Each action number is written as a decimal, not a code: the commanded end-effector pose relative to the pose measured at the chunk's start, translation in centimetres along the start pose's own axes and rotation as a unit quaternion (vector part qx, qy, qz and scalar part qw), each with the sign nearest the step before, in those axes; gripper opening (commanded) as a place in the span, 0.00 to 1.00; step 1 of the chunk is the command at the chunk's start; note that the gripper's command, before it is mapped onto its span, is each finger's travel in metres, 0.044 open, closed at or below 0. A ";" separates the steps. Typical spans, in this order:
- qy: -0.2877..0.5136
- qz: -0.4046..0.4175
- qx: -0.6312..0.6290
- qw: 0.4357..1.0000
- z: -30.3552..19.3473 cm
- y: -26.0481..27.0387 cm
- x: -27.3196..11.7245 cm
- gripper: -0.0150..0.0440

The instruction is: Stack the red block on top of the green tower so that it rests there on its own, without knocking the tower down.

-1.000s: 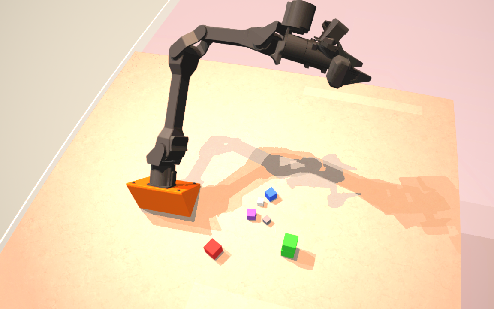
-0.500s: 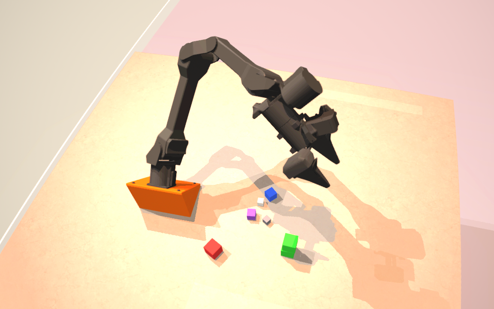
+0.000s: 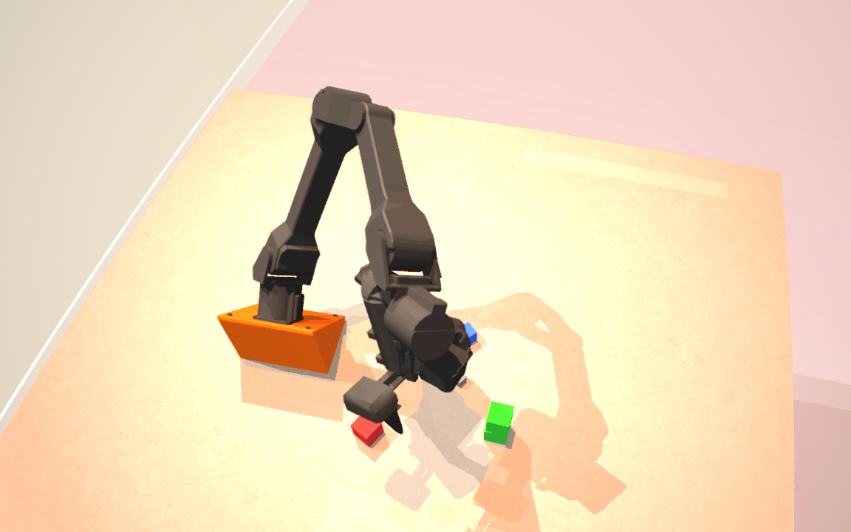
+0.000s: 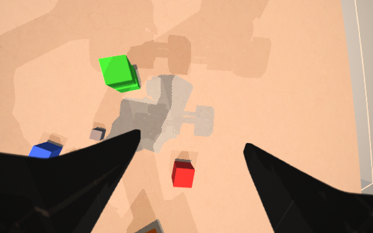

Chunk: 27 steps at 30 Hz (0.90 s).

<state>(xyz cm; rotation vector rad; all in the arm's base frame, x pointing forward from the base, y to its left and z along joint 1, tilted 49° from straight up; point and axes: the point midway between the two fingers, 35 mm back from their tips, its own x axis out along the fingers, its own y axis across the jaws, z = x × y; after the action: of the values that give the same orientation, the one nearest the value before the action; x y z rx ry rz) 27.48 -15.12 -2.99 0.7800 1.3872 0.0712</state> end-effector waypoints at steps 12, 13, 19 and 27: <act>0.175 0.091 0.047 0.979 -10.0 -2.3 2.9 1.00; 0.175 0.091 0.047 0.979 -10.1 -2.2 2.9 1.00; 0.175 0.091 0.047 0.979 -10.1 -2.3 2.9 1.00; 0.175 0.092 0.047 0.979 -11.6 -1.4 7.1 1.00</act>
<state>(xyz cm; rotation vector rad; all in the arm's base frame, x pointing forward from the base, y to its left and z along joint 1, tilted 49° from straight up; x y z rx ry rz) 18.64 -9.51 -8.17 0.9885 1.6398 0.2895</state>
